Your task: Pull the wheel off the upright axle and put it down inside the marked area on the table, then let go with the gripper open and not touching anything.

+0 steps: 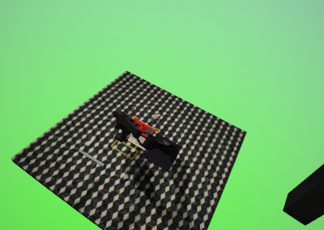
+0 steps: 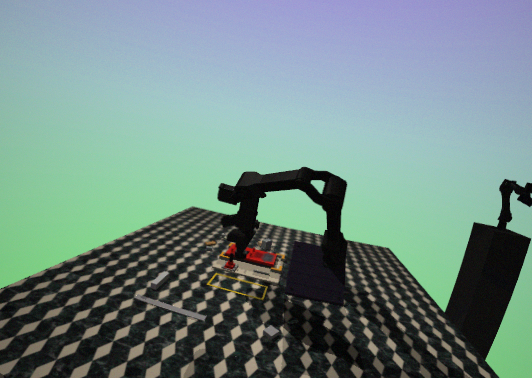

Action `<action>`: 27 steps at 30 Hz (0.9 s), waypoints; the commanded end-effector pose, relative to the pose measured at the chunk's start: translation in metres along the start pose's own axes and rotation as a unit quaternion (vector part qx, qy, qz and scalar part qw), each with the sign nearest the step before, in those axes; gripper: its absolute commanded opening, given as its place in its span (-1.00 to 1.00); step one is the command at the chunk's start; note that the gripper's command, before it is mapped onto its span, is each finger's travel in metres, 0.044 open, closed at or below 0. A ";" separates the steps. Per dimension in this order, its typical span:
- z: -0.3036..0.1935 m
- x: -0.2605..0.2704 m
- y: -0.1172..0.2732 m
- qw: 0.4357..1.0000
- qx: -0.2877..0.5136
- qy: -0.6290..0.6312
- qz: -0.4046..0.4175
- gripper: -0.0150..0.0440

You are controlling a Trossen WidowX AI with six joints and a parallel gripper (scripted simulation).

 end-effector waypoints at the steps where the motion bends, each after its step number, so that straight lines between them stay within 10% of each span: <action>1: -0.009 0.010 0.000 1.000 0.001 -0.003 0.003 -0.49; 27: -0.009 0.011 -0.100 1.000 0.001 -0.002 0.005 -0.49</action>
Point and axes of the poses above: the point midway between the two fingers, 35 mm back from their tips, its own y axis back along the fingers, its own x axis across the jaws, z = x × y, the point moved 8 cm from there along y, back along the fingers, and after that the axes turned 2 degrees about y, right-handed, at the moved point
